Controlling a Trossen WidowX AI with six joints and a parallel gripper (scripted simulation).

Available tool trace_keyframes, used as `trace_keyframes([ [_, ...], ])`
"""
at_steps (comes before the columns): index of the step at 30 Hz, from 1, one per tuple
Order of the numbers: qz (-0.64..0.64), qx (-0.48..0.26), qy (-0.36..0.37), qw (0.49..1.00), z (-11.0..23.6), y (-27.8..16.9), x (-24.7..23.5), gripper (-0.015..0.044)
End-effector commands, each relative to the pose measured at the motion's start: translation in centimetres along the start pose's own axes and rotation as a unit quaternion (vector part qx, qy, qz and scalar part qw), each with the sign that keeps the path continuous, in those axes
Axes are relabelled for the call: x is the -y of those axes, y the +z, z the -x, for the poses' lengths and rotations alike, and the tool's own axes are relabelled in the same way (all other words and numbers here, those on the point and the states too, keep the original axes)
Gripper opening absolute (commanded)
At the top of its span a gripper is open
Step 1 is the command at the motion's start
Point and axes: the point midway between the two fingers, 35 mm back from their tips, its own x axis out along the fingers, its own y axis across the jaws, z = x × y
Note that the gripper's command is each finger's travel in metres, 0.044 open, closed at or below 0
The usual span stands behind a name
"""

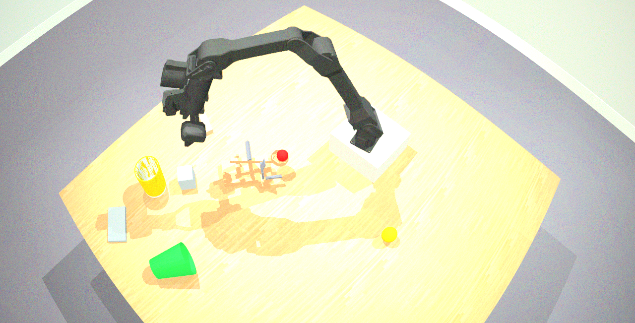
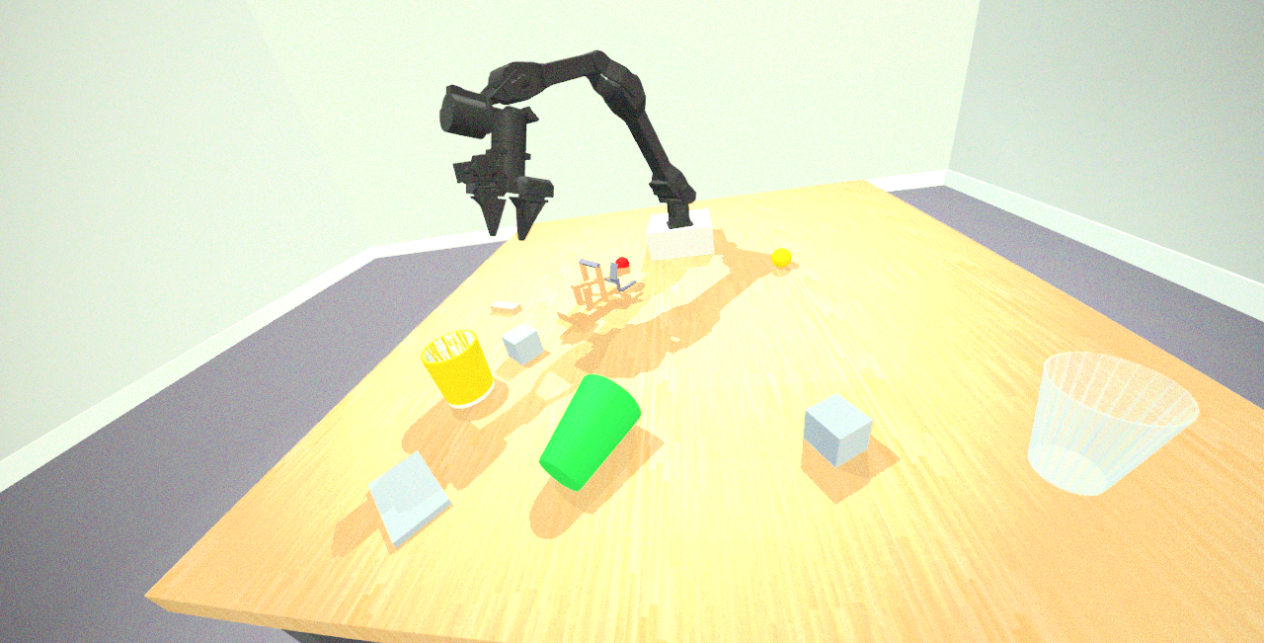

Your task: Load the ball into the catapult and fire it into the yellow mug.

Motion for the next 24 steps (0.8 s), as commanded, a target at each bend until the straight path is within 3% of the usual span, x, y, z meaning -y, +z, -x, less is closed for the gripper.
trace_keyframes([
  [1, 0.011, 0.067, 0.000, 0.998, 0.8, 4.0, 0.2, 0.0440],
  [6, 0.019, 0.119, -0.002, 0.993, 1.6, 7.1, 0.4, 0.0440],
  [24, 0.019, 0.119, -0.002, 0.993, 1.6, 7.1, 0.4, 0.0440],
])
